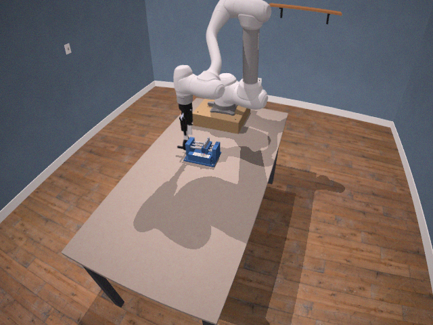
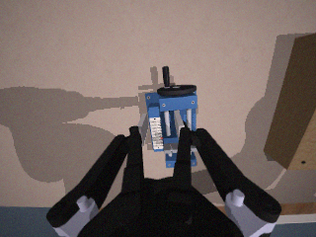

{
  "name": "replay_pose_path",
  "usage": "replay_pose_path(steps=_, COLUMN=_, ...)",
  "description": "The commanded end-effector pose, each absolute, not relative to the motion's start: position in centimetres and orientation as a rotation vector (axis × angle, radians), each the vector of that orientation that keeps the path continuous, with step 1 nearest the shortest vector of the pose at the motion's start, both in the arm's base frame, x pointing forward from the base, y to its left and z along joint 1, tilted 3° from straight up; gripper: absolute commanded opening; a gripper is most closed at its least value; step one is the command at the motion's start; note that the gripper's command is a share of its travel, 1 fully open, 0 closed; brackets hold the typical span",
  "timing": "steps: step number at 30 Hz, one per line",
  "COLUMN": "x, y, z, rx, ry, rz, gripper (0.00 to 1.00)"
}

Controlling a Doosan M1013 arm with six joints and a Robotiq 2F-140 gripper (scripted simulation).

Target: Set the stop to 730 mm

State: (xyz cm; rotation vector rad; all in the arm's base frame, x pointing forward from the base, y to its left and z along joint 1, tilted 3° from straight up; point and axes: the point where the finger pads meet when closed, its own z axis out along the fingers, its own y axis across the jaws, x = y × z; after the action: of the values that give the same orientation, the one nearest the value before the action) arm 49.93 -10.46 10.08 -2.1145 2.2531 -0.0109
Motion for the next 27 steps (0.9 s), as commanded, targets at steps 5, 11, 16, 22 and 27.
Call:
replay_pose_path(steps=5, x=47.7, y=-17.5, z=9.8, rx=-2.12, ry=2.247, rz=-0.01, gripper=0.33)
replay_pose_path(steps=11, x=47.6, y=-17.7, z=9.7, rx=-2.12, ry=2.247, rz=-0.01, gripper=0.33)
replay_pose_path(steps=16, x=47.7, y=-17.7, z=9.7, rx=-2.12, ry=2.247, rz=-0.01, gripper=0.33)
replay_pose_path(steps=22, x=47.8, y=-17.5, z=5.0, rx=-2.12, ry=2.247, rz=-0.01, gripper=0.33)
replay_pose_path(steps=27, x=47.9, y=-17.5, z=4.6, rx=-2.12, ry=2.247, rz=-0.01, gripper=0.33)
